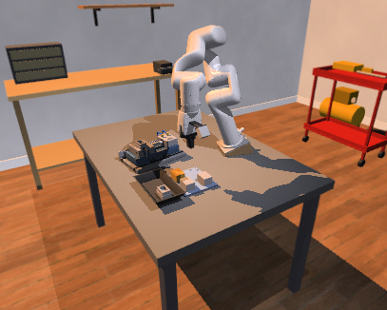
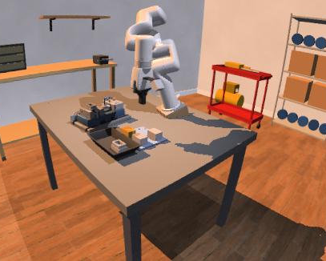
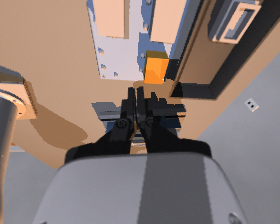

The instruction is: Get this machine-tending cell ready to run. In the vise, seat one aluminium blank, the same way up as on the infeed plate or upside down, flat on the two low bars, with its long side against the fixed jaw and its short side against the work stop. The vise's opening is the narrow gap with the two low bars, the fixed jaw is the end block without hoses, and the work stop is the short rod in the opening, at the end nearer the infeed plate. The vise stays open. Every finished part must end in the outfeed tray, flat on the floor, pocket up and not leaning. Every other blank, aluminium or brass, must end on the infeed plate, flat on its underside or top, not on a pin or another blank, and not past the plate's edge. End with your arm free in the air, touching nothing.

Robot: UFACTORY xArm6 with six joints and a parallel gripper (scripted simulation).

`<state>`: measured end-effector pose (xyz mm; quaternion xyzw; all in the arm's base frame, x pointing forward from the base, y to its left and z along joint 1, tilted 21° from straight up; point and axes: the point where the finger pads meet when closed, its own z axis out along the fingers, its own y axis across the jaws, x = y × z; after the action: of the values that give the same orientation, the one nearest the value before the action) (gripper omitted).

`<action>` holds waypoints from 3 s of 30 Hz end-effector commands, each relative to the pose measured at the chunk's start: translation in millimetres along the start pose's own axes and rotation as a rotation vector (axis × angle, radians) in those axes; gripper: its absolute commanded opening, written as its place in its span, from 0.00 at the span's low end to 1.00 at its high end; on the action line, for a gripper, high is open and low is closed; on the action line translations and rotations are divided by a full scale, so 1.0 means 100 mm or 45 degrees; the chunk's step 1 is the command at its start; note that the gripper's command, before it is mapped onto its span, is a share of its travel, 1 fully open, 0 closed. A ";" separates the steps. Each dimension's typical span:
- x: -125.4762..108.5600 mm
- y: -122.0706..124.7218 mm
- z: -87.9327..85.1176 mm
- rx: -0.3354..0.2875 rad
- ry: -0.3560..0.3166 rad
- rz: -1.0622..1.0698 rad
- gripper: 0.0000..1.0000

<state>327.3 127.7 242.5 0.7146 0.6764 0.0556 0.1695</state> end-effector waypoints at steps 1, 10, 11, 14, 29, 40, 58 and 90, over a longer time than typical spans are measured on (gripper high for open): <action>0.00 0.01 0.03 -0.004 0.003 0.001 0.00; 0.00 0.01 0.15 -0.004 0.003 0.001 0.00; 0.00 0.01 0.17 -0.004 0.003 0.001 0.00; 0.00 0.01 0.23 -0.004 0.003 0.001 0.00; 0.01 0.01 0.49 -0.004 0.003 0.001 0.00; 0.01 0.01 0.61 -0.004 0.003 0.001 0.00; 0.01 0.01 0.63 -0.004 0.003 0.001 0.00; 0.01 0.01 0.62 -0.004 0.003 0.001 0.00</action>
<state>347.3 117.1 182.4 0.7147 0.6764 0.0555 0.1694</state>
